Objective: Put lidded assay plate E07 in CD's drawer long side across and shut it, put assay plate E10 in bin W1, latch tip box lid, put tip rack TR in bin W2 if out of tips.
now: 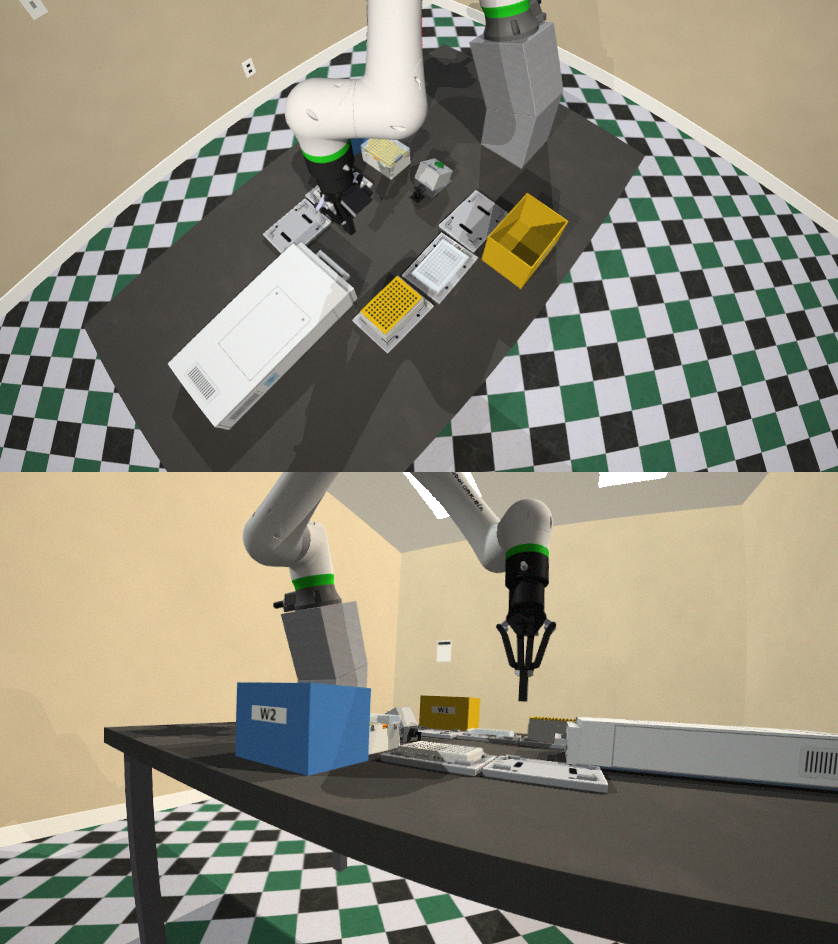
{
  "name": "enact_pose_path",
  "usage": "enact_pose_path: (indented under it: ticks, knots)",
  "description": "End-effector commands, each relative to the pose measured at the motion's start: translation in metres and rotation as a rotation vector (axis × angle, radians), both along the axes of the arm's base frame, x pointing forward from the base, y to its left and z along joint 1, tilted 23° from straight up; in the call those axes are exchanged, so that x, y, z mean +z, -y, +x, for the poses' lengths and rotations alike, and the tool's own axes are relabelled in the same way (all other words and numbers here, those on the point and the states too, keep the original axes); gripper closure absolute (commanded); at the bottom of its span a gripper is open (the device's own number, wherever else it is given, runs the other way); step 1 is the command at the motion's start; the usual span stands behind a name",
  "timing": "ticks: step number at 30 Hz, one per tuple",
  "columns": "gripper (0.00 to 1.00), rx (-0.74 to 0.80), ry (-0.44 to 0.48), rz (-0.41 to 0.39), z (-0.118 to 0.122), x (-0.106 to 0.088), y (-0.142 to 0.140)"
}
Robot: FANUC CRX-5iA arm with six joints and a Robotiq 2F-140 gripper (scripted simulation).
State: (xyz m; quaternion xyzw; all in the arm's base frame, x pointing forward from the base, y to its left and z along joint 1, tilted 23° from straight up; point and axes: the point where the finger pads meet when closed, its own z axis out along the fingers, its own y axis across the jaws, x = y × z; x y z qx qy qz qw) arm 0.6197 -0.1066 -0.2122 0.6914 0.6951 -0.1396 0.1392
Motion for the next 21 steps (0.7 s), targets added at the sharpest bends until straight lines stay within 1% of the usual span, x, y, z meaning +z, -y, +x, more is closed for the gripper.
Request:
enact_pose_path:
  ticks: [1,11,12,21]
  knots:
    - [0.9,0.001,0.002,0.0,0.001,0.005,-0.002]
    - [0.9,0.001,0.002,0.0,0.001,0.005,-0.002]
    - [0.3,-0.03,0.015,0.0,-0.001,0.004,-0.006]
    - [0.3,-0.307,0.13,0.001,-0.018,-0.006,-0.036]
